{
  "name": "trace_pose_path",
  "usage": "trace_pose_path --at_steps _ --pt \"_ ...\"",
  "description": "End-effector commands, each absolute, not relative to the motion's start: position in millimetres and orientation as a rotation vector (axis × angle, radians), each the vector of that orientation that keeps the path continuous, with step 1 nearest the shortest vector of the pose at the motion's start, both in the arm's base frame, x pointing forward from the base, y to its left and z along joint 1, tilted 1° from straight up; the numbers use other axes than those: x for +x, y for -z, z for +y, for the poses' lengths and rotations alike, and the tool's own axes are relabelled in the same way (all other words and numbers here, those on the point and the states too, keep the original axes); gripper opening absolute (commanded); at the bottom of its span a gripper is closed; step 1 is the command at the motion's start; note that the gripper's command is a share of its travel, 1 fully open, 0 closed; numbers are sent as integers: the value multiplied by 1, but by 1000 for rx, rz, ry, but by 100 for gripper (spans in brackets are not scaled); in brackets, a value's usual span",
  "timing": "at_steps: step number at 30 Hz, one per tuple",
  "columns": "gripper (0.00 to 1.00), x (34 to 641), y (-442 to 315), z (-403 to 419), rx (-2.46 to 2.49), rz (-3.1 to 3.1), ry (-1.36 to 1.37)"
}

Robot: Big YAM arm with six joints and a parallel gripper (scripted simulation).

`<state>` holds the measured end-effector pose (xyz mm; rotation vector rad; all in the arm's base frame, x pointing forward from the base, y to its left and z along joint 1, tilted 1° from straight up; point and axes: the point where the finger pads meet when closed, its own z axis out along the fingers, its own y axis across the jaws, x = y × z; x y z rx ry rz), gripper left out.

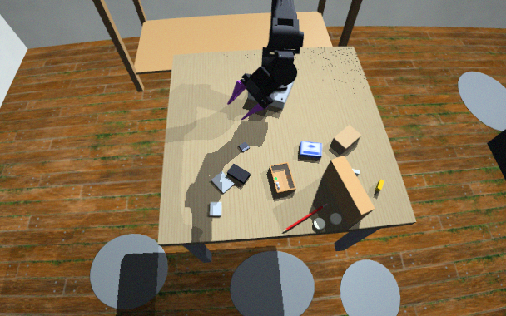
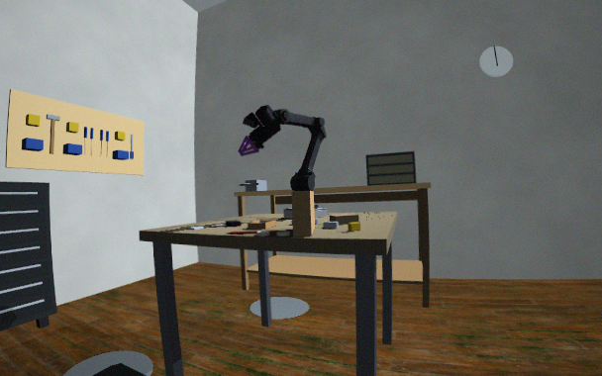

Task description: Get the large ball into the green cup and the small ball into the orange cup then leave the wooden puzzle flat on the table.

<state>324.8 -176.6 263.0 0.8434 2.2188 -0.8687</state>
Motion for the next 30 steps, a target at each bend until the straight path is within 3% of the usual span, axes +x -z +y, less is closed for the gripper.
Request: trace_pose_path --at_steps 1,17,18,23,30 --pt "59 326 -267 -177 845 2210 865" --pt "59 326 -267 -177 845 2210 865" --pt "100 334 -286 -178 853 2168 847" --pt "100 366 -267 -161 710 2329 776" --pt "100 434 -134 -84 239 2822 385"
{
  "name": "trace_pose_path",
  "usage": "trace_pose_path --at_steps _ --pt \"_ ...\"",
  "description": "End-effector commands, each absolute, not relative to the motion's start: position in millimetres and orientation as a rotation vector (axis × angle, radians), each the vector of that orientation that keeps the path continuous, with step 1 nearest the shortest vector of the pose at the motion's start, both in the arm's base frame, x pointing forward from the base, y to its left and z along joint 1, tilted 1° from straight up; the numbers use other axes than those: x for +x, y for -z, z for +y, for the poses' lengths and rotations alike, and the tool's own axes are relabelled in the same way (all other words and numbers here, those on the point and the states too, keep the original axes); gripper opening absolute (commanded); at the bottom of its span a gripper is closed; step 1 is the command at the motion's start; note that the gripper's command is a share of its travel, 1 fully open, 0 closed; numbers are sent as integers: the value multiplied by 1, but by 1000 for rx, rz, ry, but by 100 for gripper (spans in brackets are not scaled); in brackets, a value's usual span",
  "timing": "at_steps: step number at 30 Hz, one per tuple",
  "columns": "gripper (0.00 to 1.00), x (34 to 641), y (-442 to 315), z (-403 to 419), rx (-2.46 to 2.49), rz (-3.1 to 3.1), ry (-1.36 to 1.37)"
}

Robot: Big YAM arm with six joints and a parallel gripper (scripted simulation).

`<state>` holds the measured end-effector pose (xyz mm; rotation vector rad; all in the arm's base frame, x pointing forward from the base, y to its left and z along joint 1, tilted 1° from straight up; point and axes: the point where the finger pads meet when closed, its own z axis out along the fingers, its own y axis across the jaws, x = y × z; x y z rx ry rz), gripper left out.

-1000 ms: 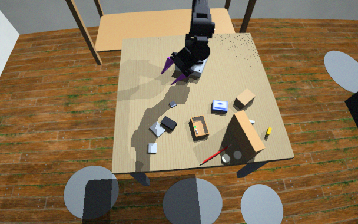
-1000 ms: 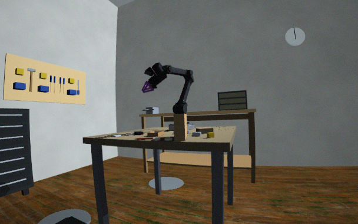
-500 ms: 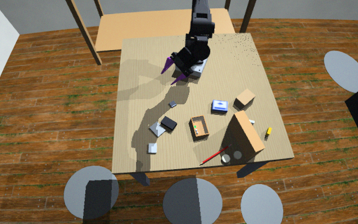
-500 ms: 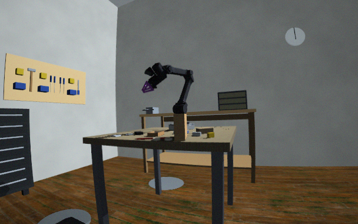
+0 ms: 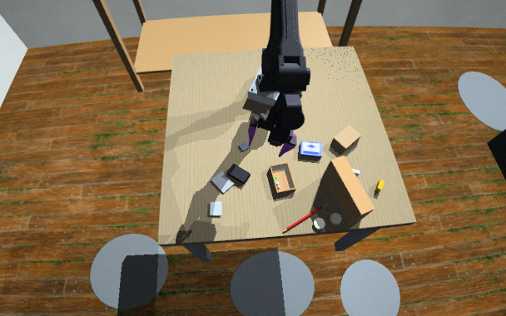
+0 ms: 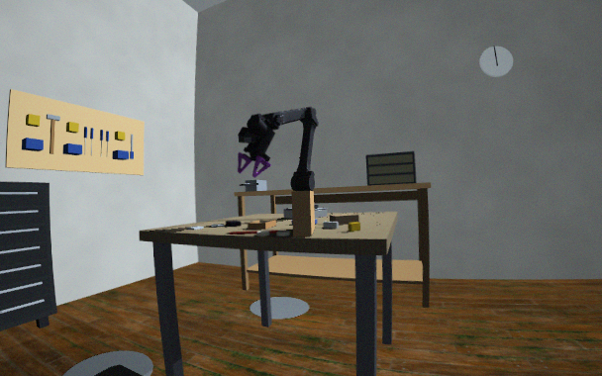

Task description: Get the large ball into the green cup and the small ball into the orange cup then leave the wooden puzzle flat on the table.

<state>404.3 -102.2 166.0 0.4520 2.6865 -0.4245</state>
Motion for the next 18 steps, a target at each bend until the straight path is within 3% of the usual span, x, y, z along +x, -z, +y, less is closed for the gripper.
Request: trace_pose_path --at_steps 1,8,18 --pt "100 439 -115 -72 168 2881 310" --pt "100 445 -59 -41 -109 3076 1" --pt "100 435 -58 -30 -150 3073 -21"
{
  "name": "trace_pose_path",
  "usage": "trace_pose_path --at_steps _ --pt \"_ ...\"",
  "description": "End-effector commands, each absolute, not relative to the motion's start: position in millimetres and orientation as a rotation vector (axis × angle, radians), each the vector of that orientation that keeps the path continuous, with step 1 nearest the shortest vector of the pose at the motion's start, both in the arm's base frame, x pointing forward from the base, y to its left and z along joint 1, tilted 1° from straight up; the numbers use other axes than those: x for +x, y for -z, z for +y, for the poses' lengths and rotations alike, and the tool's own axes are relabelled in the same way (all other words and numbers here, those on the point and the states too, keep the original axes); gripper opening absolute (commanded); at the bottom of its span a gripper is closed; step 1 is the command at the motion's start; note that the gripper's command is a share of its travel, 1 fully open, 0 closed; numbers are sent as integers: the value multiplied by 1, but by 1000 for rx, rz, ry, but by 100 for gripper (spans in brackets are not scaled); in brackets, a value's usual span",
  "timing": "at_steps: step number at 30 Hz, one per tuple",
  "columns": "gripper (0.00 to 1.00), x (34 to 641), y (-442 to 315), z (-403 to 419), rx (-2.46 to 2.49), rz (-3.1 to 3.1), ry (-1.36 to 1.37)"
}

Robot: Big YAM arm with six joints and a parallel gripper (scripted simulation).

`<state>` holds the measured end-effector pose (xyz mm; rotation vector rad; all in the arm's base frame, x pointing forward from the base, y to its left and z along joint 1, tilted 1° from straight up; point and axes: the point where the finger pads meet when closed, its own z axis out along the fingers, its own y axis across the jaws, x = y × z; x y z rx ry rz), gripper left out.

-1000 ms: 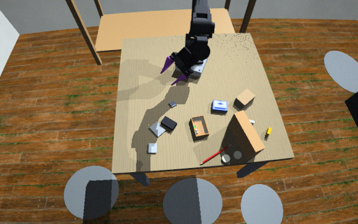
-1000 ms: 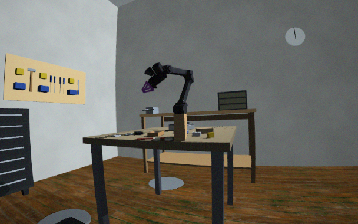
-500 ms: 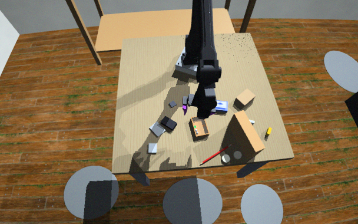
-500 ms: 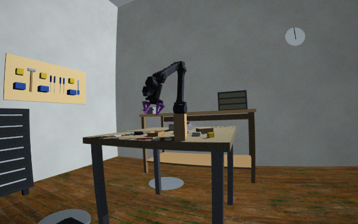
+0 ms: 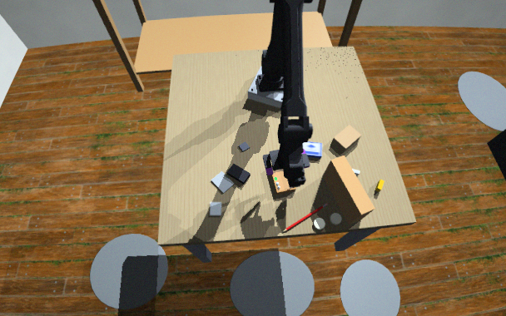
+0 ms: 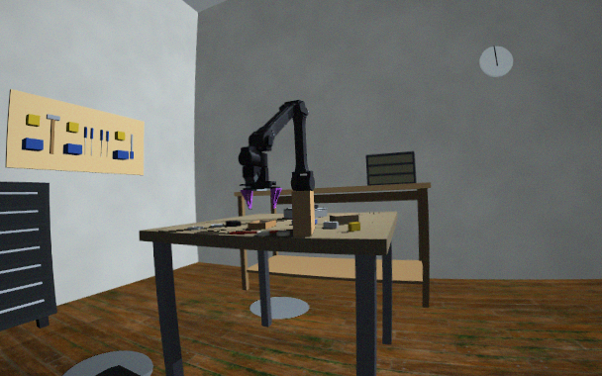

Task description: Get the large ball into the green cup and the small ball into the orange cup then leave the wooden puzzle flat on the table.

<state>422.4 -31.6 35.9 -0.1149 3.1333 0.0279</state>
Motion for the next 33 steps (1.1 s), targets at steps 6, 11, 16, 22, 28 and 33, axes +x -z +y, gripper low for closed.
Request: trace_pose_path --at_steps 6,11,16,22,28,33 --pt "100 435 -58 -30 -141 3074 -22" --pt "86 435 -58 -30 -141 3074 -22" --pt "86 435 -58 -30 -141 3074 -22" --pt "86 435 -58 -30 -141 3074 -22" --pt "86 435 -58 -30 -141 3074 -22" --pt "86 435 -58 -30 -141 3074 -22"
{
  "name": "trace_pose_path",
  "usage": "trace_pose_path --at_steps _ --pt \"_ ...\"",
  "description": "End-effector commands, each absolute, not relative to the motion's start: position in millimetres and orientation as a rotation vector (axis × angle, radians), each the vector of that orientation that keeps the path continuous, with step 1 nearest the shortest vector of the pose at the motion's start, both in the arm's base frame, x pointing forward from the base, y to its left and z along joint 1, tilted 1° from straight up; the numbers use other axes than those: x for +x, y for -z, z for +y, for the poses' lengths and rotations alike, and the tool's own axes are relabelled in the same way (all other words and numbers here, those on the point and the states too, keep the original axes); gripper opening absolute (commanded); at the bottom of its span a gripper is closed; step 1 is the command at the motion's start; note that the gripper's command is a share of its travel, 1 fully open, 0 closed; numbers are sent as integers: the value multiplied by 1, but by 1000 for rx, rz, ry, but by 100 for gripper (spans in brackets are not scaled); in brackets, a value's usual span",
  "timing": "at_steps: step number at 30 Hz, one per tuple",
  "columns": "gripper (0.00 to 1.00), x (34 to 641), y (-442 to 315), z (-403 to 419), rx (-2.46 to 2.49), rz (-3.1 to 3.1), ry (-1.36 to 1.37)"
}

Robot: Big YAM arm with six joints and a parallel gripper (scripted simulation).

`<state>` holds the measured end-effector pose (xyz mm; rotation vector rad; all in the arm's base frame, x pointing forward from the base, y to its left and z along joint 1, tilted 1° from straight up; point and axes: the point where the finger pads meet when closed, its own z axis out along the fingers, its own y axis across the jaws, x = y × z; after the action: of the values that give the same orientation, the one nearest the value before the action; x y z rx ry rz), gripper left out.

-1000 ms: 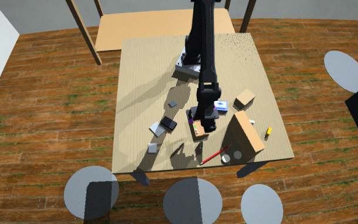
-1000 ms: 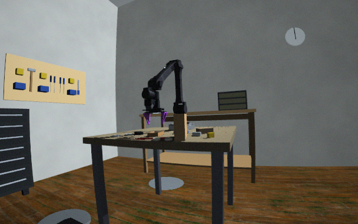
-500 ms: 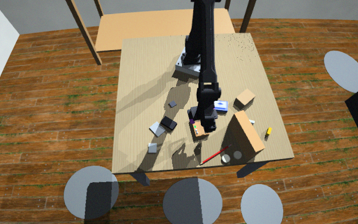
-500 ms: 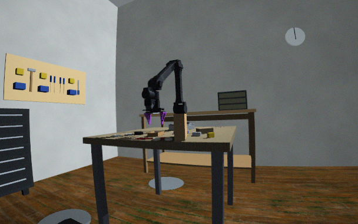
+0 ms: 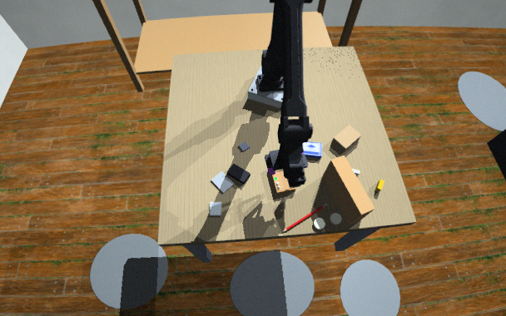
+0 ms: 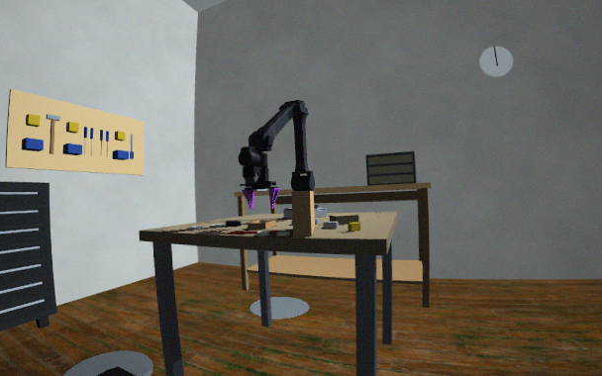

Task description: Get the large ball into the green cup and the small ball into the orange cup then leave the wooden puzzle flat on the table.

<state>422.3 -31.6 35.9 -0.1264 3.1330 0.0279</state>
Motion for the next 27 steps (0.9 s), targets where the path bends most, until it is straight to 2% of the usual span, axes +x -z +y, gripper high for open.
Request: trace_pose_path --at_steps 1,27 --pt "86 435 -58 -30 -141 3074 -22" --pt "86 450 -71 -33 -140 3045 -13"
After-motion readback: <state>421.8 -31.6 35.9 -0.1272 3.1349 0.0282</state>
